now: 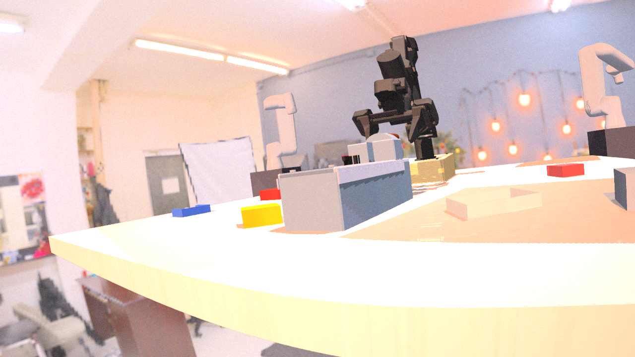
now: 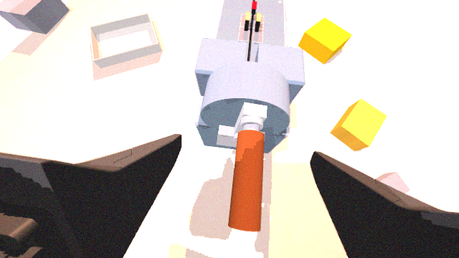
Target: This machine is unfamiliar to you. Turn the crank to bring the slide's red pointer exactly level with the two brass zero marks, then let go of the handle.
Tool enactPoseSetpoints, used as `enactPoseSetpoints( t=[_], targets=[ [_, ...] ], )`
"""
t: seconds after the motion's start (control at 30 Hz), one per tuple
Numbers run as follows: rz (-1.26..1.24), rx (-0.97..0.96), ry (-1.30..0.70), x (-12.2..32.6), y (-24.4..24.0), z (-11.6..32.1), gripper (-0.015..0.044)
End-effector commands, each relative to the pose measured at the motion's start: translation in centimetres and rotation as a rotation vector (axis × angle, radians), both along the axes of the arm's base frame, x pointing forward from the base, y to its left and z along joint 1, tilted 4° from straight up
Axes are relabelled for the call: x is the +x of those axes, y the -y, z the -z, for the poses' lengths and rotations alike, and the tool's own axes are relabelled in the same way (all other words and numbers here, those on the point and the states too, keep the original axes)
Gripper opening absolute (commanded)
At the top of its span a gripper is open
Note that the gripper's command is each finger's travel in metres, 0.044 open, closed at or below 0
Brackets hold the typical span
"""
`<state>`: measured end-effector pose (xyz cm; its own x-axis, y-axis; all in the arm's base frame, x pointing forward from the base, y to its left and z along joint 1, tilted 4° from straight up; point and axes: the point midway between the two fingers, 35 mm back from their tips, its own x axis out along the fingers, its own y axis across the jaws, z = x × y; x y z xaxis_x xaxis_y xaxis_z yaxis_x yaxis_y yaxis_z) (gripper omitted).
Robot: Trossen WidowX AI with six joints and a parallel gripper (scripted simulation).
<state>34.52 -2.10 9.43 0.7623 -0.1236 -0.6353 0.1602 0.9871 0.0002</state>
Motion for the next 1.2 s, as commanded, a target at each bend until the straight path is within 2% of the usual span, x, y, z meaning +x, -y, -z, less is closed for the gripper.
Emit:
enactPoseSetpoints(
  t=[0.0,0.07,0.63,1.17],
  targets=[
    [-0.002,-0.004,-0.01,-0.14,0.02,0.91,0.044],
    [-0.002,-0.004,-0.01,-0.14,0.02,0.98,0.044],
    [-0.002,-0.004,-0.01,-0.14,0.02,0.98,0.0],
    [-0.002,-0.004,-0.01,-0.25,0.53,1.04,0.0]
  ],
)
